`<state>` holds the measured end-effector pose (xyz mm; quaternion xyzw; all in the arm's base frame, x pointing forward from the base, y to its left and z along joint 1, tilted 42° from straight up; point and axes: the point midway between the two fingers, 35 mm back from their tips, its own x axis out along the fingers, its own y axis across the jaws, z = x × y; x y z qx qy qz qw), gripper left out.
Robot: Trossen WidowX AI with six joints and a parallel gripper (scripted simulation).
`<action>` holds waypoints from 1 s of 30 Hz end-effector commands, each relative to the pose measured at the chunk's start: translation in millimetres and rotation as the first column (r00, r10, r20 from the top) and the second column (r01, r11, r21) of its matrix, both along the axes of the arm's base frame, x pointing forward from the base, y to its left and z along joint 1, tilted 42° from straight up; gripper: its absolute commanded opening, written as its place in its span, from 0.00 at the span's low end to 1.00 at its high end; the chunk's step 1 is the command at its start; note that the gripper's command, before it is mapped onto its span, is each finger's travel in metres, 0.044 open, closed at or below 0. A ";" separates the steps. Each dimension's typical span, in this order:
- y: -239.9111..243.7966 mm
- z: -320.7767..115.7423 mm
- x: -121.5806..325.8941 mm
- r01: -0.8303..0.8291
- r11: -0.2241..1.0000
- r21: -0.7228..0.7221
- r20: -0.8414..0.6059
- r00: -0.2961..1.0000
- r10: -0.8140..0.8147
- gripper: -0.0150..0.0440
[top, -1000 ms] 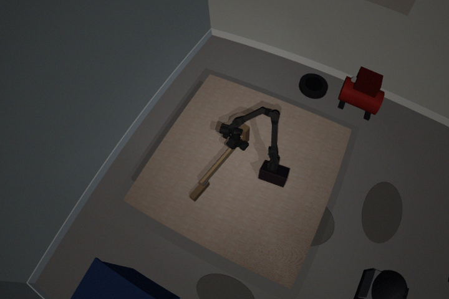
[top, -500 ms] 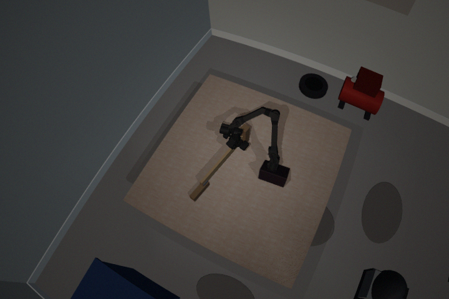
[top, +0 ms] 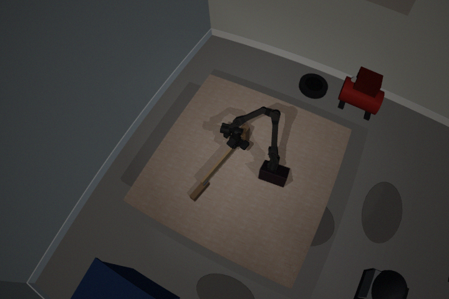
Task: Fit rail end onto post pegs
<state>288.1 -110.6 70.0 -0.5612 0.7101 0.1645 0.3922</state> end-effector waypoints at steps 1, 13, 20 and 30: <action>-1.0 3.1 -0.8 -0.005 1.000 -0.003 0.000 1.000 0.005 0.25; -3.9 5.2 -2.3 -0.005 1.000 -0.003 0.000 1.000 0.005 0.25; -5.6 6.4 -3.1 -0.005 1.000 -0.003 0.000 1.000 0.005 0.25; -5.1 4.5 -3.0 -0.001 1.000 -0.001 -0.002 1.000 0.001 0.61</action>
